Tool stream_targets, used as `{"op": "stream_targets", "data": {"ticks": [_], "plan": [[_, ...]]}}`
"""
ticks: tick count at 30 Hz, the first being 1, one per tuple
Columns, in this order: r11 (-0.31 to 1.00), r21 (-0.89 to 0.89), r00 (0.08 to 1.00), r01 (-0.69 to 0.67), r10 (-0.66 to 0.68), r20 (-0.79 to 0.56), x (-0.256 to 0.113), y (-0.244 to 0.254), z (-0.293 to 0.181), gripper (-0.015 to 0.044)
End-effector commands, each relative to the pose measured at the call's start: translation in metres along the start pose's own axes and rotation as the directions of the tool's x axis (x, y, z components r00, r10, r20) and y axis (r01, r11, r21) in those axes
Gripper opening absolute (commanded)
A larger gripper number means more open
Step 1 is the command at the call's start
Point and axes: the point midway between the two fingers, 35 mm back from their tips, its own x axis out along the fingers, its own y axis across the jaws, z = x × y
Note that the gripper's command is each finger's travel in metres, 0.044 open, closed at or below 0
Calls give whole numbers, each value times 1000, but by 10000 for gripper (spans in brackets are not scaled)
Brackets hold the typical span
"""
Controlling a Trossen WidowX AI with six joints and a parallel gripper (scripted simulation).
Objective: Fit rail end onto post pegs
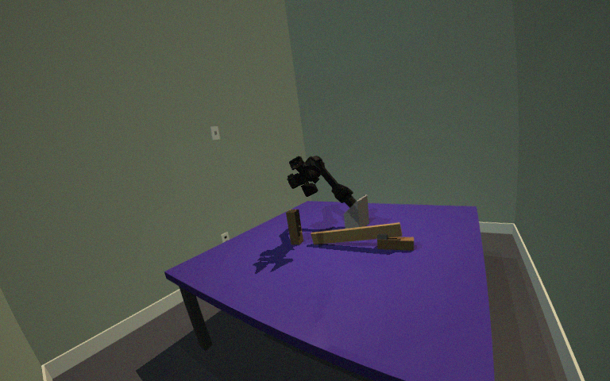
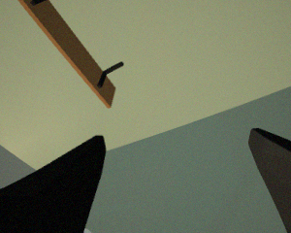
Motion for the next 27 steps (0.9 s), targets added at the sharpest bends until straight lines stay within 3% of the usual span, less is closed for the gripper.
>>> {"op": "stream_targets", "data": {"ticks": [1, 6, 9, 12, 15, 18, 23, 27], "plan": [[1000, -13, 1000, 12, -12, 0, 1, -3, 0, 426], [881, -374, 952, 289, -306, 15, 9, -67, -2, 440], [682, -612, 873, 401, -486, 31, 6, -107, -3, 440], [412, -816, 770, 405, -636, 61, -3, -141, 0, 440], [119, -951, 642, 286, -760, 98, -17, -170, 3, 440], [-116, -991, 508, 73, -850, 137, -33, -192, 7, 440], [-289, -914, 328, -285, -925, 191, -57, -215, 12, 440], [-298, -751, 169, -590, -955, 246, -78, -228, 17, 440]]}}
